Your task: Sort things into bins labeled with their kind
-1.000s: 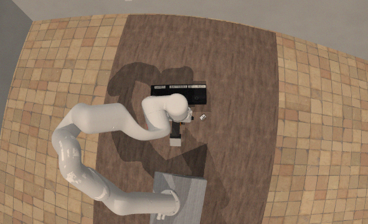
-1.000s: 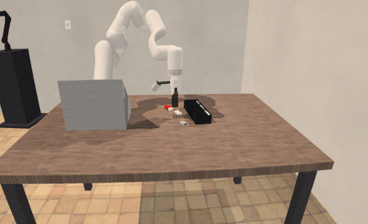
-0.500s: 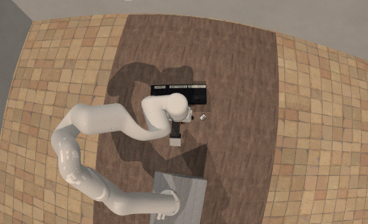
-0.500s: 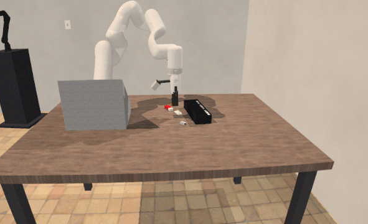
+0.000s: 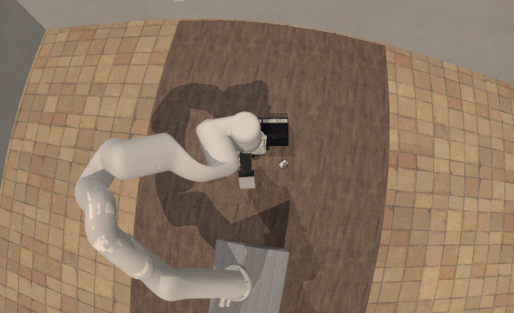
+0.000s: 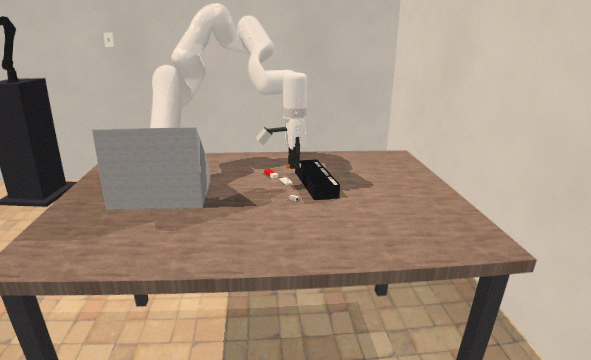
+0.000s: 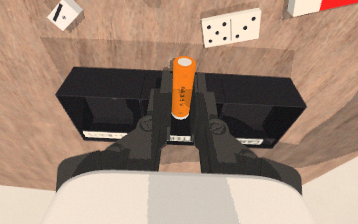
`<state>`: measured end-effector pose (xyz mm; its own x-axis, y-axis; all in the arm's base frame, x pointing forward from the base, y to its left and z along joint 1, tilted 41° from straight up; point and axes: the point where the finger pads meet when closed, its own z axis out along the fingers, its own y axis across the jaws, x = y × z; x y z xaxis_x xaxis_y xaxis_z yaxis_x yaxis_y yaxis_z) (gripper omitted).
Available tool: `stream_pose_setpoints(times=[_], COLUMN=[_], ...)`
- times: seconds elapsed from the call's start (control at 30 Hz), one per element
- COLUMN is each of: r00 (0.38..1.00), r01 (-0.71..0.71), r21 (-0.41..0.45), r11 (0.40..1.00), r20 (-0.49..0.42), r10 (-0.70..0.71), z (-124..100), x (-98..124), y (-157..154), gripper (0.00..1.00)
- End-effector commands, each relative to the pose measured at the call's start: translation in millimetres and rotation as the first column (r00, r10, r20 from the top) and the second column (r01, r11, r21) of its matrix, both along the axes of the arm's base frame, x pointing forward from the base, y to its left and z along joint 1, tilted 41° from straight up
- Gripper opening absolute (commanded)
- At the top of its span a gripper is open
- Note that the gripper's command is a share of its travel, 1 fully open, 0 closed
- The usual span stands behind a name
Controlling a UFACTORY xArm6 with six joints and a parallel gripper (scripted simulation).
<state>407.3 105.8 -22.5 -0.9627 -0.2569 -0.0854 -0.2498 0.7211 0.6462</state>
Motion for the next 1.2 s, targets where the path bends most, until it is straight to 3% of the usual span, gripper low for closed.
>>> stream_pose_setpoints(times=[0.0,0.27,0.47,0.97,1.03,1.07,1.17], r00=[0.988,0.941,0.904,0.683,0.683,0.632,0.585], r01=[-0.119,-0.258,-0.327,-0.578,-0.578,-0.616,-0.647], r21=[0.012,0.003,-0.009,-0.091,-0.091,-0.111,-0.13], r11=[0.993,0.966,0.945,0.811,0.811,0.78,0.751], r20=[0.104,0.227,0.288,0.491,0.491,0.522,0.547], r10=[0.117,0.251,0.315,0.541,0.541,0.573,0.599], z=[3,9,9,9,9,9,9], x=[27,69,69,69,69,69,69], y=[7,21,20,20,20,21,21], gripper=[0.0,0.0,0.0,0.0,0.0,0.0,0.0])
